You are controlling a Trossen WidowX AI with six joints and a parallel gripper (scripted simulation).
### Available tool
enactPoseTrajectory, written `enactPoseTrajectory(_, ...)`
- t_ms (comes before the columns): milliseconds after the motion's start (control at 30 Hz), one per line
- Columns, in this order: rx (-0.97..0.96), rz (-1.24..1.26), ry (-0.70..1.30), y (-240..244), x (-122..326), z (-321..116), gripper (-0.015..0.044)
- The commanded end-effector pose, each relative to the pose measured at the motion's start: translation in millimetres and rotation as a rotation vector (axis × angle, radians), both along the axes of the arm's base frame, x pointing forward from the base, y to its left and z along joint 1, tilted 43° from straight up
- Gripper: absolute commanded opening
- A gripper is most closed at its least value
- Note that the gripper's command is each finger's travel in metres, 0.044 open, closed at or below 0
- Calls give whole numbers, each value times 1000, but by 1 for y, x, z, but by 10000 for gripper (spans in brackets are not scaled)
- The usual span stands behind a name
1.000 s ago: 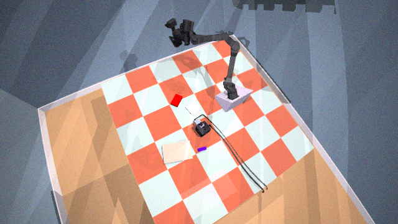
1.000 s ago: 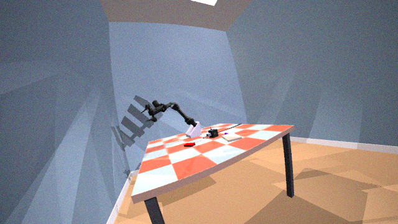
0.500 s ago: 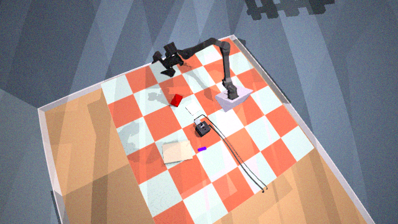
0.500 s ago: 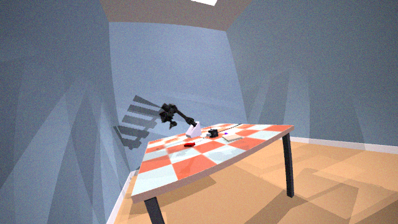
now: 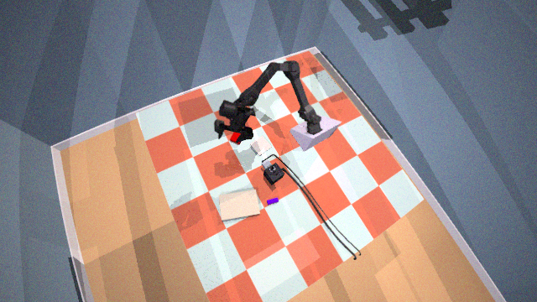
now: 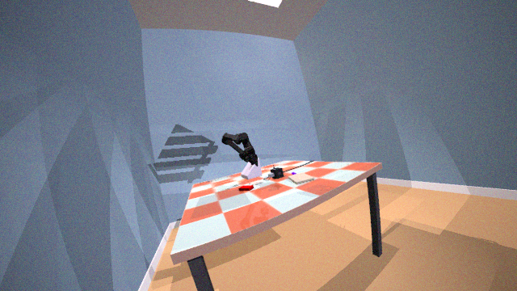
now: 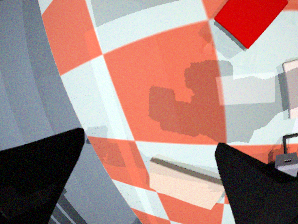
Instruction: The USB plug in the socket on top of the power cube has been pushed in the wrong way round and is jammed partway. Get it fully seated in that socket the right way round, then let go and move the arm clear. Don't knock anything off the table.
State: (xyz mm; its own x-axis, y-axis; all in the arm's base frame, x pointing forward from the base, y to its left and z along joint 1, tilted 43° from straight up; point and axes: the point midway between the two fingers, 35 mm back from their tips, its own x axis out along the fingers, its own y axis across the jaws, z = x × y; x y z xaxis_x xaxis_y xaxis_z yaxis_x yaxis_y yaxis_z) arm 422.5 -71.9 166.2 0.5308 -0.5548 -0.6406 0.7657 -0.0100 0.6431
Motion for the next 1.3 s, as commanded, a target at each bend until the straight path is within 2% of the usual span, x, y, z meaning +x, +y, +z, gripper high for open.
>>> enactPoseTrajectory(0,23,19,193,42,-19,-58,440)
enactPoseTrajectory(167,-10,38,434,89,-58,-117,440)
enactPoseTrajectory(367,-155,18,702,128,-119,-168,440)
enactPoseTrajectory(1267,-163,15,711,119,-119,-183,440)
